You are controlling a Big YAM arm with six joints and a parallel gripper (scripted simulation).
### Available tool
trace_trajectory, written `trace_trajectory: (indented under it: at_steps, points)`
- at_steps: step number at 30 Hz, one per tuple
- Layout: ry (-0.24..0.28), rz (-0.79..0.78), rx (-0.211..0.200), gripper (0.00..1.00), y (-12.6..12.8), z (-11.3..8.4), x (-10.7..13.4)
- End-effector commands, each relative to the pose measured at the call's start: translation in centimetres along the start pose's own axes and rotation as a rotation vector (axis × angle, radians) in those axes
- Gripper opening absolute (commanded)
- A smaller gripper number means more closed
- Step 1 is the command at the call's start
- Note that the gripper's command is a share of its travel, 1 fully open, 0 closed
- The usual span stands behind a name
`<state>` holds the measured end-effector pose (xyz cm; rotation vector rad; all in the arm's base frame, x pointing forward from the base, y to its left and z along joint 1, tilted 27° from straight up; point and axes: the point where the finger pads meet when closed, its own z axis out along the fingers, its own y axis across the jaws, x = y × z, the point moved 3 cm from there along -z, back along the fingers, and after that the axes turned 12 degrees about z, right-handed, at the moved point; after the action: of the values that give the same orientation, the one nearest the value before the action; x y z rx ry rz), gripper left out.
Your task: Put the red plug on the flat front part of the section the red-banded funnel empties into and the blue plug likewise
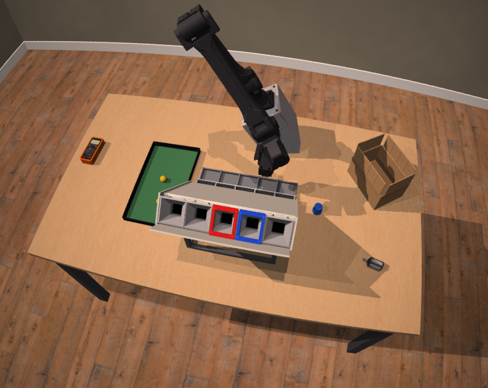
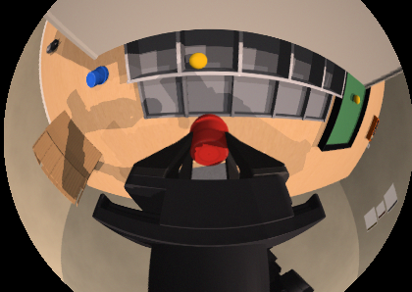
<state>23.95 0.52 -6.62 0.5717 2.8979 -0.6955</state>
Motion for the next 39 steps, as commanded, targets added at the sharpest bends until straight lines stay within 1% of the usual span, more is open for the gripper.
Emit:
trace_trajectory:
  at_steps: [1,26,34,39]
  points:
    - [-0.031,-0.007,-0.024,0.00,0.6,-0.6,-0.8]
    - [-0.032,-0.006,-0.025,0.00,0.6,-0.6,-0.9]
    - [-0.001,-0.005,-0.001,0.00,0.0,0.5,-0.2]
    - [0.000,-0.007,0.001,0.00,-0.2,1.2,0.0]
